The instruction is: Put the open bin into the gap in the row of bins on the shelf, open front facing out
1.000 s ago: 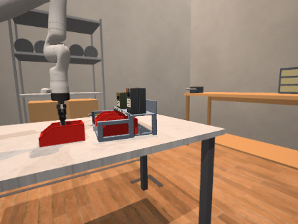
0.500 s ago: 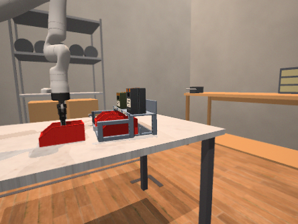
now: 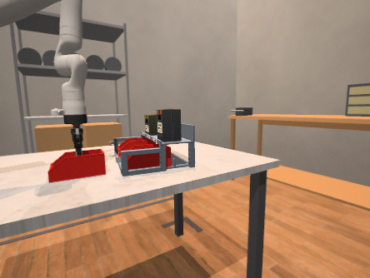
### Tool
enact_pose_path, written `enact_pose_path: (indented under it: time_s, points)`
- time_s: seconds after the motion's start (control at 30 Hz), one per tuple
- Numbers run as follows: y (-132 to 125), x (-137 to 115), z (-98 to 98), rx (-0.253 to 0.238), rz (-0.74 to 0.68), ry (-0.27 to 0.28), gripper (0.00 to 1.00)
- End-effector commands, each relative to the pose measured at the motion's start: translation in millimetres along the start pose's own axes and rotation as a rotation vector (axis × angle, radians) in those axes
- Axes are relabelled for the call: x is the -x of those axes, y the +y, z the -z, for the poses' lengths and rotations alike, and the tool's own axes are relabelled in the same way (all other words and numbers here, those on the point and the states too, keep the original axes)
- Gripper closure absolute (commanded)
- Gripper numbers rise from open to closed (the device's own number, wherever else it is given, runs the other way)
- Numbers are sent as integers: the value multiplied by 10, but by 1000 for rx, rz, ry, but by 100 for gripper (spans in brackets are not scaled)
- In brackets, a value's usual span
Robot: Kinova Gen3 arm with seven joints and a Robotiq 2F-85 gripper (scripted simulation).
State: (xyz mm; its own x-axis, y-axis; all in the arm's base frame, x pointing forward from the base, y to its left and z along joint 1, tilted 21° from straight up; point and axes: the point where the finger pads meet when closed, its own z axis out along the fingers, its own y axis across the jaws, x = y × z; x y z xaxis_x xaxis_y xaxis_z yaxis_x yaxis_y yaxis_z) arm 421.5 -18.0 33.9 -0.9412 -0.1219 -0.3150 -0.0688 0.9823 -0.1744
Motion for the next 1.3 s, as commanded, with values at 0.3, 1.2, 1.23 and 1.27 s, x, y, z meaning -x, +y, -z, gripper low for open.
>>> enact_pose_path:
  time_s: [0.3,1.2,1.23,1.27]
  points:
    - [0,-3,16,0,-3,-1,65]
    - [-8,-29,36,-1,-8,1,65]
    - [-8,-29,36,-1,-8,1,65]
    - [-8,-29,36,-1,-8,1,65]
